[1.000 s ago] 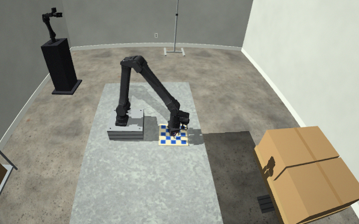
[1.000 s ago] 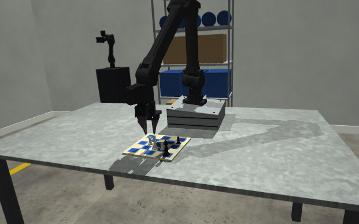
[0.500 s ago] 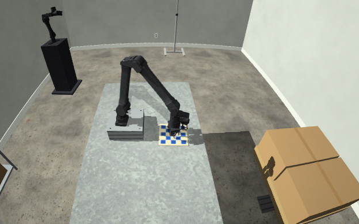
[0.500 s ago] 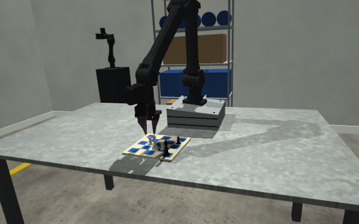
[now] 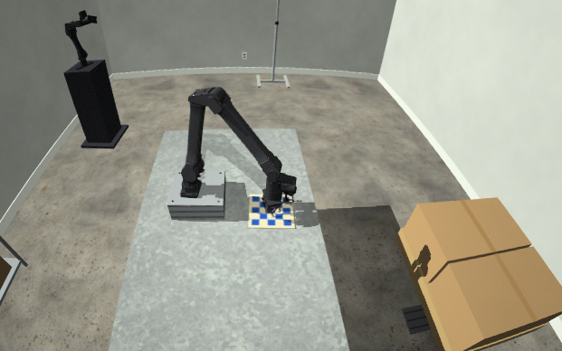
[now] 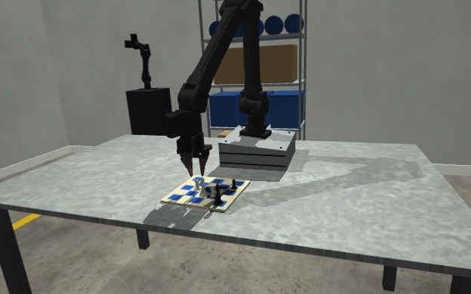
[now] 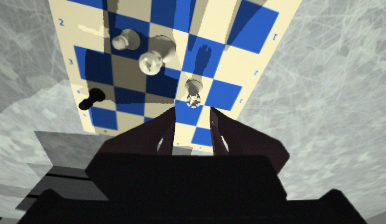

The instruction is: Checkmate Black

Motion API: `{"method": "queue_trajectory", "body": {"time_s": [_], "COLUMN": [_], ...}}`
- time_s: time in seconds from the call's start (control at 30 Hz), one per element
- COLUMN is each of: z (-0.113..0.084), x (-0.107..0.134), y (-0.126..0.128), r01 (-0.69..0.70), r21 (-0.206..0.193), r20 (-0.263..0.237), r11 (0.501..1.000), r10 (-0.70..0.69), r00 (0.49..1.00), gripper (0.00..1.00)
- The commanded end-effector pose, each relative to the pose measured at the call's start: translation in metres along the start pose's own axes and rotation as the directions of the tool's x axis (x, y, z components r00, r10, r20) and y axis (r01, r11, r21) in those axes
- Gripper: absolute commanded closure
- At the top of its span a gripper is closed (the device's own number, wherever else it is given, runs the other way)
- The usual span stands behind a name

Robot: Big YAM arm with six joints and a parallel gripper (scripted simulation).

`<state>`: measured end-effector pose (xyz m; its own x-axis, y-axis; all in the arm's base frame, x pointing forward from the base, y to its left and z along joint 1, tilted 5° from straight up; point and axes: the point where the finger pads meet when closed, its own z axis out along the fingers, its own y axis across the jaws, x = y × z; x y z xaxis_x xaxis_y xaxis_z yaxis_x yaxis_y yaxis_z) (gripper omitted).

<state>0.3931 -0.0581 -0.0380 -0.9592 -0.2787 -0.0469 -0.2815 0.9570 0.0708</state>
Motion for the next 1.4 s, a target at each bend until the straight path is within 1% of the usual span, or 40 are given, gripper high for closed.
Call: {"method": "queue_trajectory", "body": {"time_s": [0.0,0.2,1.37], "z": [0.0039,0.0071,0.0071], "x": [0.0008,0.0025,0.0025], "y": [0.0062,0.0063,0.0063], "r01": [0.010,0.009,0.009], "r21": [-0.002,-0.007,-0.007], "r20": [-0.007,-0.017,-0.017], "r11": [1.000,1.000,1.000], "r10": [-0.010,-0.009,-0.009], "r00": [1.000,1.000,1.000], "gripper": [0.64,0.64,0.64]}}
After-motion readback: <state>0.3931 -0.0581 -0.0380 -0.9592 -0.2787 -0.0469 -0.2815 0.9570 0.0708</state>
